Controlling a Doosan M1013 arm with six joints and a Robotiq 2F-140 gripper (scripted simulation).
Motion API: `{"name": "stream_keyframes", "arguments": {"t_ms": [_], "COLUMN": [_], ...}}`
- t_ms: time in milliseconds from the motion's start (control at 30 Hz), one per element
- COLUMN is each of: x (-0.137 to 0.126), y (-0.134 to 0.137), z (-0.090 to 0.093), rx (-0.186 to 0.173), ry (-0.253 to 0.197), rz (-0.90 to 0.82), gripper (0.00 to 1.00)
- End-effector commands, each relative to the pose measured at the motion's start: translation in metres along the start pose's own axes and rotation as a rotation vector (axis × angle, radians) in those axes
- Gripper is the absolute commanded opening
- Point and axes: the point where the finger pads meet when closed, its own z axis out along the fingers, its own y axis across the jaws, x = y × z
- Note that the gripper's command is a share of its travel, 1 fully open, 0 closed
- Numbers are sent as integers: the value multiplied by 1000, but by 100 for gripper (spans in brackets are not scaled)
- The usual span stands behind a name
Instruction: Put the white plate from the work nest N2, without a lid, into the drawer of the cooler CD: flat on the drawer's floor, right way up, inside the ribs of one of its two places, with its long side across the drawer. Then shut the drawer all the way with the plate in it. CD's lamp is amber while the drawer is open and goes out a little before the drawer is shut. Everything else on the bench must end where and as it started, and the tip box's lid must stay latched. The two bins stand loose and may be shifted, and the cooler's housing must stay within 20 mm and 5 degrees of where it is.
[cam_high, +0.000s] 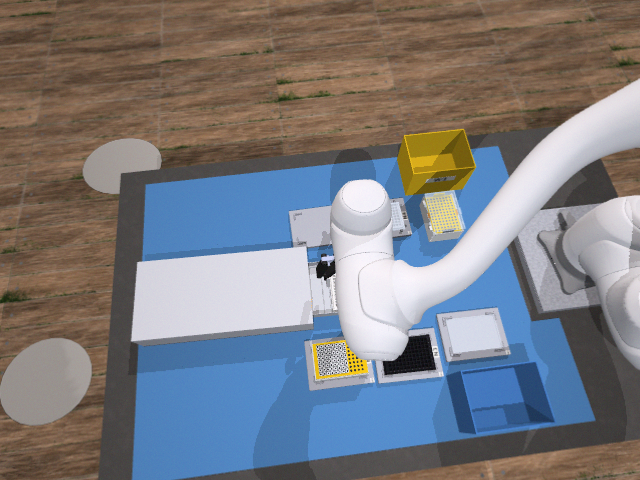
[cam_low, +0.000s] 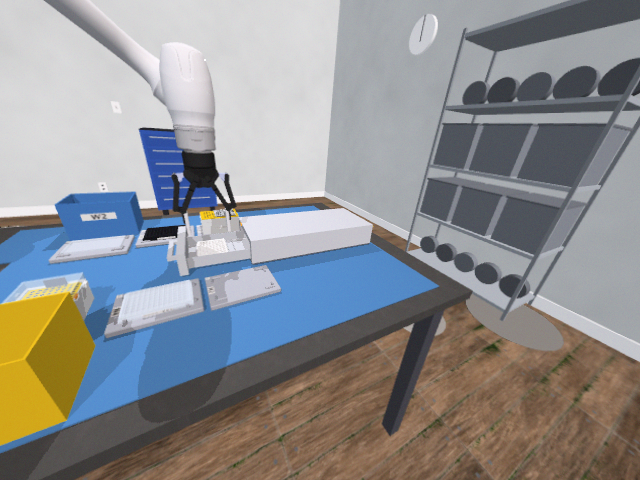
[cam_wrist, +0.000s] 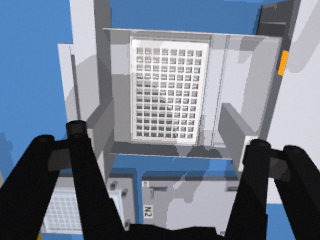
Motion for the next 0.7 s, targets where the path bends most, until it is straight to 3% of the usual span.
{"name": "stream_keyframes", "arguments": {"t_ms": [0,667], "x": [0,0], "y": [0,0], "z": [-3,-26], "rx": [0,0], "ry": [0,0], "rz": [0,0], "gripper": [66,66]}}
